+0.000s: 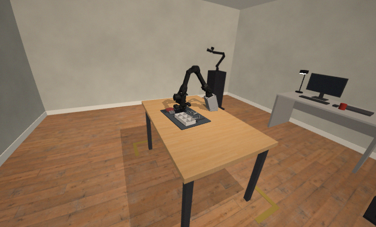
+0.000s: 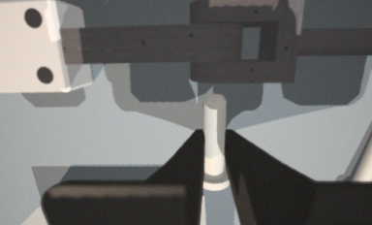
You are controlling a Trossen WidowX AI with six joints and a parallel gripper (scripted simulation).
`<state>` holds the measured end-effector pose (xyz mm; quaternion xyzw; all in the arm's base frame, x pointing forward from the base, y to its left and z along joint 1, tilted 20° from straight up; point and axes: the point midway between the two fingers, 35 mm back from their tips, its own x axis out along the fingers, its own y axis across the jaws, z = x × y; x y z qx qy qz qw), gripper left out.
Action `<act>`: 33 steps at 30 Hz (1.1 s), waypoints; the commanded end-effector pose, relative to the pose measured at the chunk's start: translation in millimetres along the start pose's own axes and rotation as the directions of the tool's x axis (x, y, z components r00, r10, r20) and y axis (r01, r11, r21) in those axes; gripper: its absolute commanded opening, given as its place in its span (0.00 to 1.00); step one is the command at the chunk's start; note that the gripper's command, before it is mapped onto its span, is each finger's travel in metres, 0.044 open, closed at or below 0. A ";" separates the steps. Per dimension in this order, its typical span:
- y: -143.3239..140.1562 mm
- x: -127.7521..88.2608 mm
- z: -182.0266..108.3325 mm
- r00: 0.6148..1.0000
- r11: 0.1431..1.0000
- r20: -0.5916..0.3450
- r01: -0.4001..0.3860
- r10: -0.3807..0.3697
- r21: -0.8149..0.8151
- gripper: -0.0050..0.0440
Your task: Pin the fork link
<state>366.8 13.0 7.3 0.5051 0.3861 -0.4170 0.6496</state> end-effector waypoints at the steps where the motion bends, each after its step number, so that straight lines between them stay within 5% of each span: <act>1: 2.7 -2.5 1.4 1.000 1.000 -0.001 -0.011 0.011 -0.002 0.00; 33: 5.6 -4.9 14.6 1.000 1.000 0.003 -0.024 0.024 0.002 0.00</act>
